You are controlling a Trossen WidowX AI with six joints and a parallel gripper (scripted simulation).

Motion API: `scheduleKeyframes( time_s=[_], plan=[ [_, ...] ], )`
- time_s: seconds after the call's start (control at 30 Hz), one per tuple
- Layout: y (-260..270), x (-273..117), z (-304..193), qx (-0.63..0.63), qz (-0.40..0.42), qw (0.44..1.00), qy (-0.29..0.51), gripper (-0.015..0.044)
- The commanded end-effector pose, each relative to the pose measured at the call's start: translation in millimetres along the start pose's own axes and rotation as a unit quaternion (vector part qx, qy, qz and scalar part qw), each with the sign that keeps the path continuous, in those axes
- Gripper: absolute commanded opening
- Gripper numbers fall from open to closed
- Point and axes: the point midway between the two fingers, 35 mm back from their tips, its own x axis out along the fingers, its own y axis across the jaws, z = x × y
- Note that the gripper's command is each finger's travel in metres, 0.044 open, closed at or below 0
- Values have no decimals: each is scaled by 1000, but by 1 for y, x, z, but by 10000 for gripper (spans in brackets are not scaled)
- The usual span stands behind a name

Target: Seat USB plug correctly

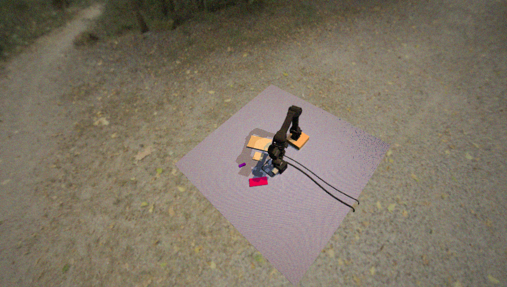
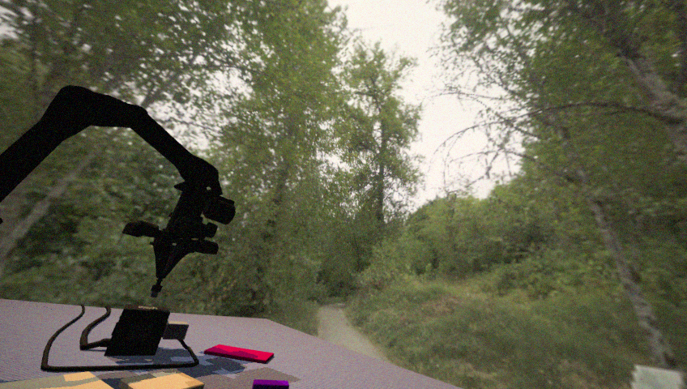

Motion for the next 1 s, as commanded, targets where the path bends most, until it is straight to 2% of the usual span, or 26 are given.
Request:
scheduleKeyframes(
  time_s=[0.0, 0.33, 0.97],
  plan=[
    [0, 0, 0, 61, 0, 998, 0, 0],
    [0, 0, 0, 183, 0, 983, 0, 0],
    [0, 1, 0, 183, 0, 983, 0, 0]
  ],
)
